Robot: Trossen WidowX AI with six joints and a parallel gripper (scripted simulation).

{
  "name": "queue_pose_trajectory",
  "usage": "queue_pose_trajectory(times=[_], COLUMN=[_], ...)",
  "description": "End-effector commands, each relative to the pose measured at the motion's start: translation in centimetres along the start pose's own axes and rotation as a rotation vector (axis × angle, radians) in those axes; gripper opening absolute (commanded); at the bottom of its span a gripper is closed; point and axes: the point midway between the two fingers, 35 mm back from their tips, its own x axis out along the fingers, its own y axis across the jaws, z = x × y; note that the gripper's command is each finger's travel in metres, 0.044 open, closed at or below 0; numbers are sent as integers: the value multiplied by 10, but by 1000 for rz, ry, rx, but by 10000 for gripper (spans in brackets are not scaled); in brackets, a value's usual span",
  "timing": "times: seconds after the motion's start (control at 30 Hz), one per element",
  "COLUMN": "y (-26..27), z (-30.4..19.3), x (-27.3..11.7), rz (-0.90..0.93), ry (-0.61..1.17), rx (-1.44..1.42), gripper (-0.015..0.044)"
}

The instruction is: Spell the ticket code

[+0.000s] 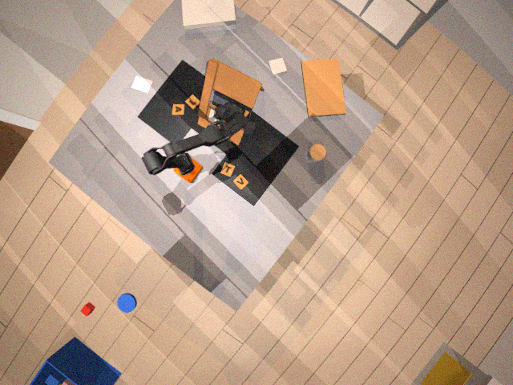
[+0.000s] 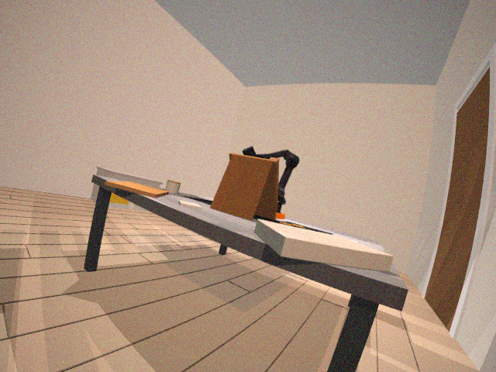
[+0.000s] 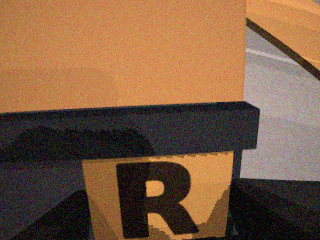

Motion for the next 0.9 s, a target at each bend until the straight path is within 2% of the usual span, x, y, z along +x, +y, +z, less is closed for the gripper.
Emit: queue_pose_trajectory(times=[0.0, 0.87], y=[3, 20], z=[2, 3], x=[-1, -1], rz=[-4, -2], ry=[-6, -6], rx=[0, 2], gripper=[0, 0])
